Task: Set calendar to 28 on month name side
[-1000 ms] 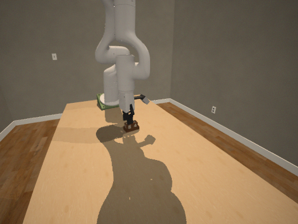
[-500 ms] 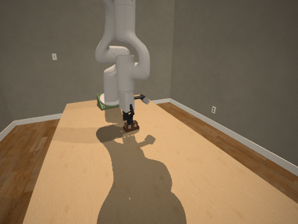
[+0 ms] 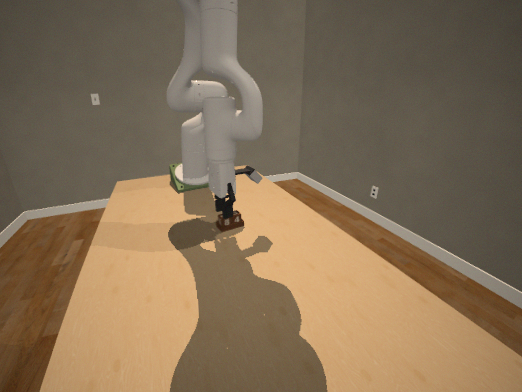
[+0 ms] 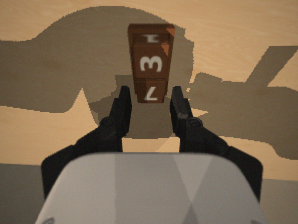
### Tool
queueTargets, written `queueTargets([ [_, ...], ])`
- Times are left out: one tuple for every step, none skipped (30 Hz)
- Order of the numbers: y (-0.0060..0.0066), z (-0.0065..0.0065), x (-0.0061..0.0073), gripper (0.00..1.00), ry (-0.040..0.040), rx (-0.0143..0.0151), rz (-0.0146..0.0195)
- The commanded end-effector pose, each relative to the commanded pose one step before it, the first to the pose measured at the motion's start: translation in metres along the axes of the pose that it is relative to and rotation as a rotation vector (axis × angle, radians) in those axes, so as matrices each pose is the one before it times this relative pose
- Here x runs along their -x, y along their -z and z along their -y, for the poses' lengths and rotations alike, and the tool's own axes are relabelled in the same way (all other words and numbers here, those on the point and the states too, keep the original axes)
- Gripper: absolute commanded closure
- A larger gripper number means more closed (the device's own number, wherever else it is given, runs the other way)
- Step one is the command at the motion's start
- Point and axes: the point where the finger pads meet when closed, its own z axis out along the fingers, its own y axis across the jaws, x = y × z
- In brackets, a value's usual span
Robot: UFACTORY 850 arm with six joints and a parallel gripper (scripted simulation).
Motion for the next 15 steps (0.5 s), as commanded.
queueTargets([
  [-0.00203,-0.00057,0.0002,0.51,0.00006,0.00464,-0.0022],
  [0.0,0.0,0.0,0.51,0.0,0.0,0.0],
  [0.0,0.0,0.0,0.51,0.0,0.0,0.0],
  [-0.00045,0.00001,0.00001,0.51,0.0,-0.00004,0.00004],
  [-0.00038,-0.00002,-0.00004,0.51,0.0,0.00006,-0.00016],
  [-0.0004,-0.00002,-0.00003,0.51,0.0,0.00006,-0.00014],
  [-0.00042,-0.00001,-0.00002,0.51,0.0,0.00005,-0.0001],
  [-0.00044,-0.00001,-0.00002,0.51,0.0,0.00004,-0.00007],
  [-0.00045,-0.00001,-0.00001,0.51,0.0,0.00002,-0.00003],
  [-0.00047,0.0,0.0,0.51,0.0,0.0,0.00002],
  [-0.00048,0.00001,0.00002,0.51,0.0,-0.00002,0.00006],
  [-0.00049,0.00001,0.00003,0.51,0.0,-0.00005,0.00011],
  [-0.0005,0.00002,0.00004,0.51,0.0,-0.00008,0.00016],
  [-0.00051,0.00003,0.00005,0.51,0.0,-0.00011,0.00021],
  [-0.00047,0.0,-0.00005,0.51,0.0,0.00001,-0.00021],
])
